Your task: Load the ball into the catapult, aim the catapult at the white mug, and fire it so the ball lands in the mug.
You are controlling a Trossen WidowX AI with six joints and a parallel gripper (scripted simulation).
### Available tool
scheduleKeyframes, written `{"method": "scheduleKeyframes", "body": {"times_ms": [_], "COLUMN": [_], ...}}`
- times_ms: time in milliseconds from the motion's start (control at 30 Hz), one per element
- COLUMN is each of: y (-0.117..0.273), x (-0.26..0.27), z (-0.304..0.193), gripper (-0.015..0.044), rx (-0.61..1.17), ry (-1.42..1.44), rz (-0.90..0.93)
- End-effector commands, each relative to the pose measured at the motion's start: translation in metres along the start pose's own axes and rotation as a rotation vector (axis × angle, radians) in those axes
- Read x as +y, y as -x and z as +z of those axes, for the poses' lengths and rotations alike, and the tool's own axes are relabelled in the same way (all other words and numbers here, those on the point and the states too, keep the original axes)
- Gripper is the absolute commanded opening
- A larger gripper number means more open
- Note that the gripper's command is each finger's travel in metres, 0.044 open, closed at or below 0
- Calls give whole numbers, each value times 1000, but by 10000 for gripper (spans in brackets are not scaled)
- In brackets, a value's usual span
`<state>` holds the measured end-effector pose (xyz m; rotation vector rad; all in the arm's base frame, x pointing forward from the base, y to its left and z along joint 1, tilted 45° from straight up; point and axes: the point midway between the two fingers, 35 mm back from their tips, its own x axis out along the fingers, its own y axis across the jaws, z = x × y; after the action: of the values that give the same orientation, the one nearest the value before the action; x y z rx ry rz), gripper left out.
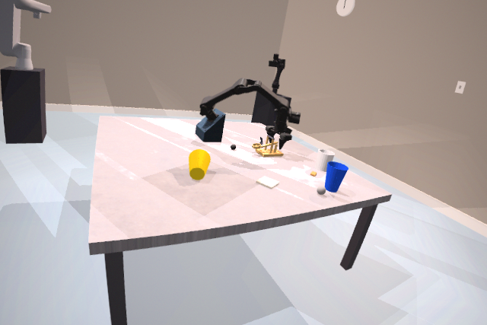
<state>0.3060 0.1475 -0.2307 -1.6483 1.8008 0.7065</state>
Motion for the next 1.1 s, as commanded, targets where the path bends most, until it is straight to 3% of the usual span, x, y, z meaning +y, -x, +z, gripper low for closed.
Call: {"method": "scheduleKeyframes", "body": {"times_ms": [0, 267, 667, 867, 967, 1067], "y": [-9, -16, -13, -10, 26, 37], "x": [1, 1, 1, 1, 1, 2], "z": [-2, -2, -1, -1, 0, 0], "gripper": [440, 440, 125, 65, 0, 0], "rx": [7, 7, 3, 2, 0, 0], "ry": [5, 5, 0, 0, 2, 2], "rz": [0, 0, 2, 2, 4, 4]}}
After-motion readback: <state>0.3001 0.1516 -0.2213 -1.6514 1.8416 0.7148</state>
